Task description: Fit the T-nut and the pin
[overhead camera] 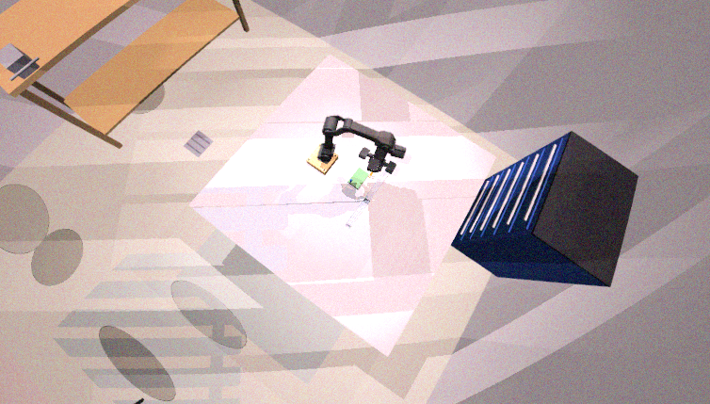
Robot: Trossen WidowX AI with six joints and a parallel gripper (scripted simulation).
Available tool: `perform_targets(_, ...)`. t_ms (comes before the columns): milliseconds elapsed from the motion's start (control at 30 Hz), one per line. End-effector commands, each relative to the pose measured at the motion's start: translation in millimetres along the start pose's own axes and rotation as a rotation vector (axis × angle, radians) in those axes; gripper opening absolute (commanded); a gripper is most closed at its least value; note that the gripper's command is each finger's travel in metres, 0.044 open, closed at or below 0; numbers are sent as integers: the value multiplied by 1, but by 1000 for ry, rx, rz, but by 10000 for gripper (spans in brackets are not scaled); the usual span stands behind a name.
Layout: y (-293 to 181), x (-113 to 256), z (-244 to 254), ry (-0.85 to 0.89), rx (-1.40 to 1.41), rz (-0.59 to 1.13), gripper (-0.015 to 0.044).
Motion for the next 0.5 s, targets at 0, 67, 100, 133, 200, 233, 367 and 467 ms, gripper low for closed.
perform_targets(0, -4, 0, 6, -7, 2, 6, -150)
perform_targets(67, -6, 0, 8, -6, 4, 7, -150)
perform_targets(100, -7, 0, 10, -6, 5, 8, -150)
perform_targets(133, -7, 0, 11, -6, 6, 8, -150)
perform_targets(200, -9, 1, 14, -6, 5, 9, -150)
perform_targets(233, -10, 1, 15, -7, 4, 10, -150)
perform_targets(367, -13, 2, 21, -8, -3, 11, -150)
perform_targets(467, -15, 3, 25, -9, -8, 11, -150)
Point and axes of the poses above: the point midway between the two fingers, 35 mm back from their tips, its own x axis back along the fingers, its own z axis across the jaws, y = z × x, the point moved 7 cm from there along x, back along the fingers, and after that the axes turned 15 degrees about x, right-handed, at the moved point
